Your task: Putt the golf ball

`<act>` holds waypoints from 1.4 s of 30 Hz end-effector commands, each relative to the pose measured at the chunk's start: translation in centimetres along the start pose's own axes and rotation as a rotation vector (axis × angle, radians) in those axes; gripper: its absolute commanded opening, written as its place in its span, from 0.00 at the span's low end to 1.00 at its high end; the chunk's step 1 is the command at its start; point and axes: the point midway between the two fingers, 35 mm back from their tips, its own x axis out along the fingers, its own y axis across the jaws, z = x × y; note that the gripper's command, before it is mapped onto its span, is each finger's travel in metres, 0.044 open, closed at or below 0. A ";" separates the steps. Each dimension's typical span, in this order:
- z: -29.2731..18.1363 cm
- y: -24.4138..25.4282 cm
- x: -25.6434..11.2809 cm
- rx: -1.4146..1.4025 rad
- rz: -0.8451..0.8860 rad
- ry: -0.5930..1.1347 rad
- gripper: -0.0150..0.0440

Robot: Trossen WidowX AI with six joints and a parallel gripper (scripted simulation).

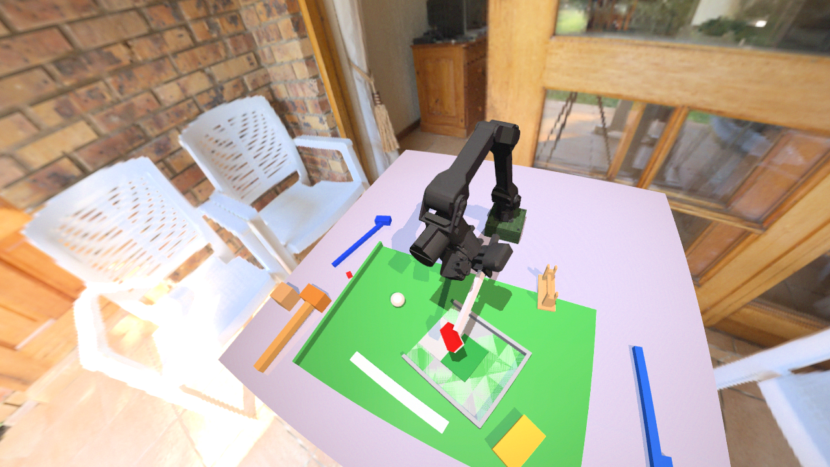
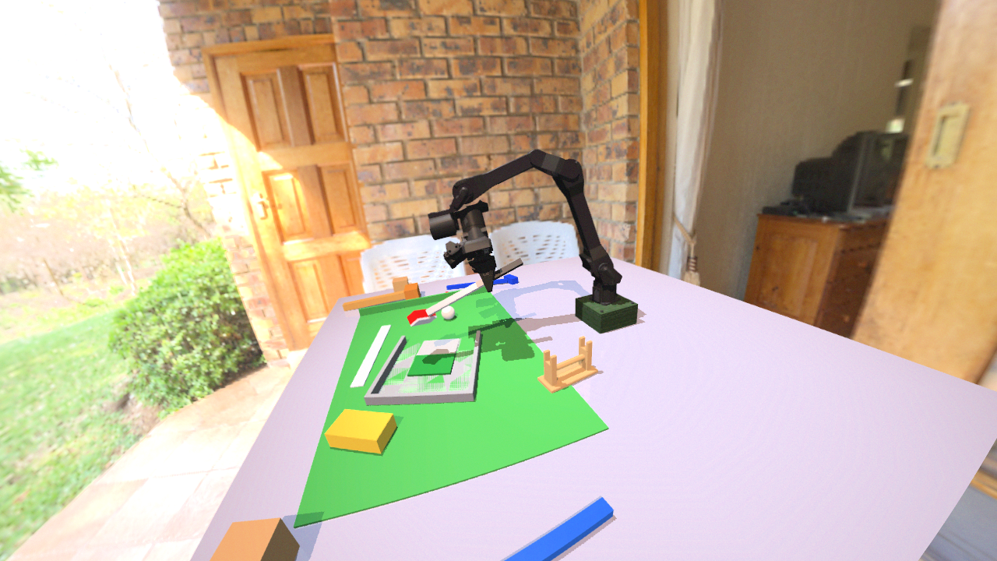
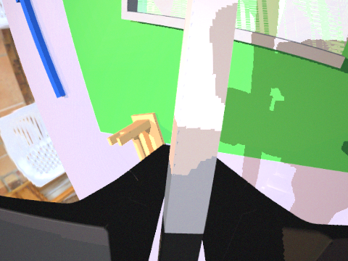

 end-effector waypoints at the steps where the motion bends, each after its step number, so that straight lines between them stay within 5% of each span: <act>1: 0.4 -1.0 -1.5 0.124 0.047 -0.025 0.25; 25: 0.6 -9.2 -10.4 0.889 0.354 -0.125 0.25; 42: 1.0 -13.4 -8.1 0.895 0.355 -0.126 0.25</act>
